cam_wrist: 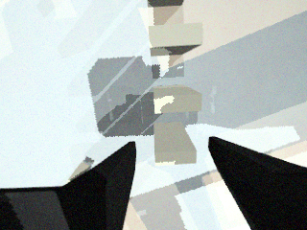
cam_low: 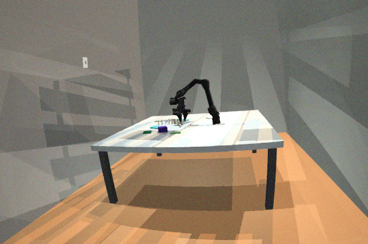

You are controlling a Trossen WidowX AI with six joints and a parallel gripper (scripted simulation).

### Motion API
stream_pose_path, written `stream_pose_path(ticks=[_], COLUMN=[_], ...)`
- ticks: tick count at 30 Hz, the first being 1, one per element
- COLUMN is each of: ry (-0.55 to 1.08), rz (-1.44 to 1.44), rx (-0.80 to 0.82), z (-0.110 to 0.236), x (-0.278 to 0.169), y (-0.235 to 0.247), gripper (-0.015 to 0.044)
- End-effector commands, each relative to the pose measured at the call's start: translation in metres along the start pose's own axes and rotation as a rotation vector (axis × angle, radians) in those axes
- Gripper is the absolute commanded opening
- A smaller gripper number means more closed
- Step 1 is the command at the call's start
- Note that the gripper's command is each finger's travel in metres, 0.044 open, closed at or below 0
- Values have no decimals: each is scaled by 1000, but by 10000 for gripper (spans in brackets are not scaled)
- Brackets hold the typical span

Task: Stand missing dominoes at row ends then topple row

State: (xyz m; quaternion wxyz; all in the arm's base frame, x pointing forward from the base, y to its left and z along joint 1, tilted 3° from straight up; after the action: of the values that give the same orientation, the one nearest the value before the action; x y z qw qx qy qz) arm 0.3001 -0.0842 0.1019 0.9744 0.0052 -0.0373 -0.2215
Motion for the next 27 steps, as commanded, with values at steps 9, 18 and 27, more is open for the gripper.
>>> stream_pose_path(ticks=[9,18,27], ry=[-1,0,1], rz=[5,0,-94], rx=[-5,-1,0], z=[18,128,119], x=[4,1,1], y=[0,1,15], gripper=[440,440,440])
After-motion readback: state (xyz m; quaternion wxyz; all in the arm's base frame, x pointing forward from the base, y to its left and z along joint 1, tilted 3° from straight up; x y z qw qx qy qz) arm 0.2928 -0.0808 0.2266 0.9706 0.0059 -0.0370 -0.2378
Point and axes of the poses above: the point midway between the two fingers, 35 mm back from their tips, its own z axis back along the fingers, its own y axis across the jaws, x = y × z, the point moved 2 cm from there along z, back along the fingers, and after that the axes turned 11 degrees about z, right-handed, at the moved point
